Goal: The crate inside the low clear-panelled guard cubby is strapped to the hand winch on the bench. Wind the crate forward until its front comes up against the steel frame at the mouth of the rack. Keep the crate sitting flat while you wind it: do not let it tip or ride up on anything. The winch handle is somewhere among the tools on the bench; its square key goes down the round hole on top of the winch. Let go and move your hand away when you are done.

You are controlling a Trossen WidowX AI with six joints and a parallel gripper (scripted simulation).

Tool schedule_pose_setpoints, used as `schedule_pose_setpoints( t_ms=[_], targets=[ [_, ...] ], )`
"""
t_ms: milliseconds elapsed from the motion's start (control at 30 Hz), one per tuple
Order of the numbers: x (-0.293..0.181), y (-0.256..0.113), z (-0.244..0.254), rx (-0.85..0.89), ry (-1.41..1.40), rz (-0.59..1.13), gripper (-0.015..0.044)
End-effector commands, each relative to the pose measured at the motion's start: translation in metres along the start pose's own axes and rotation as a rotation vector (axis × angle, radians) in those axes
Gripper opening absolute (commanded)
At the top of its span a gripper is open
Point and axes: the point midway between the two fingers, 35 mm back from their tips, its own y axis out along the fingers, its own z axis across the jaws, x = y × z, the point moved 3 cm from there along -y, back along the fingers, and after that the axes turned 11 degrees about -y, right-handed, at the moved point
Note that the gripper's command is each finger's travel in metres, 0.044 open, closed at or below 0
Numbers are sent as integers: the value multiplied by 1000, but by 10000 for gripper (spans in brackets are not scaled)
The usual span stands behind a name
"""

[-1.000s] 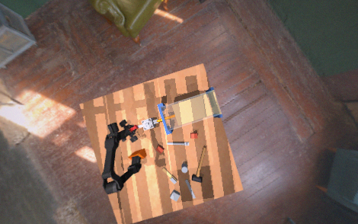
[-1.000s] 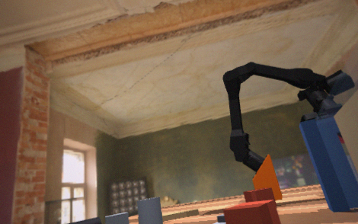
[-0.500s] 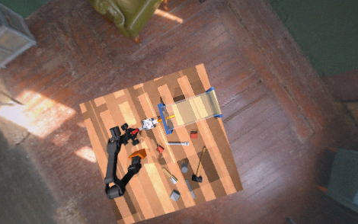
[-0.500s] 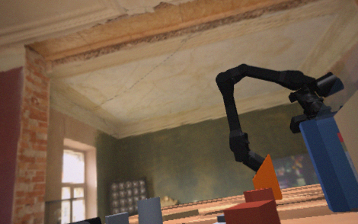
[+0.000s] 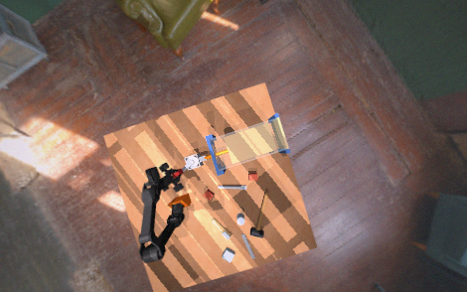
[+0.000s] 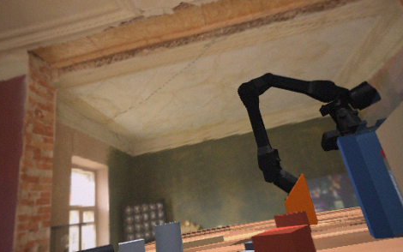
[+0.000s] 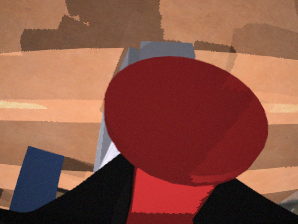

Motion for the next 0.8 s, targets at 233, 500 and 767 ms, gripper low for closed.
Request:
schedule_pose_setpoints(
  t_ms=[233,500,767],
  targets=[
    [0,7,29,46,-5,-11,0],
    [-3,8,39,47,-5,-11,0],
    [-7,11,48,48,-5,-10,0]
  ],
)
